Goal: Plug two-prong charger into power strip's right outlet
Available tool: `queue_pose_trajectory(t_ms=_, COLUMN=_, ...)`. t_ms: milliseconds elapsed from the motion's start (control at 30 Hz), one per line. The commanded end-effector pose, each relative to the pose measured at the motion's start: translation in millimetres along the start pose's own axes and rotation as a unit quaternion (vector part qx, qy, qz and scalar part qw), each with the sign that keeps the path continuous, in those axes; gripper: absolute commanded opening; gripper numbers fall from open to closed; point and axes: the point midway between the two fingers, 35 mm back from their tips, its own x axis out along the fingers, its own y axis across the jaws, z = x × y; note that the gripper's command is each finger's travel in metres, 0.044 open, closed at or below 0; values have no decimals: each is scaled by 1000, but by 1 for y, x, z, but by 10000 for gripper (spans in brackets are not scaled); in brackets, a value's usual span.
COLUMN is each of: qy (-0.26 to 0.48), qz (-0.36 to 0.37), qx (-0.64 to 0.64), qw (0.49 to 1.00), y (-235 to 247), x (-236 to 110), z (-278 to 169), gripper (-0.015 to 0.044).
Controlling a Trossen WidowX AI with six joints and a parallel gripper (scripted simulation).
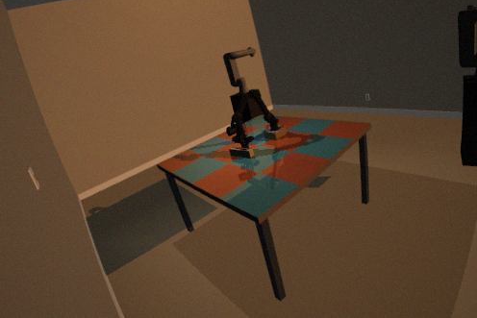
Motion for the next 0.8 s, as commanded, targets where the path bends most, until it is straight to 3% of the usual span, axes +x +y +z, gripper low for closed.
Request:
queue_pose_trajectory(t_ms=0, qy=-4, qz=-4, qx=-7, qw=1000, y=-1, x=-3, z=7, gripper=0)
queue_pose_trajectory(t_ms=767, qy=-4, qz=-4, qx=-14, qw=1000, y=-2, x=-2, z=15, gripper=0)
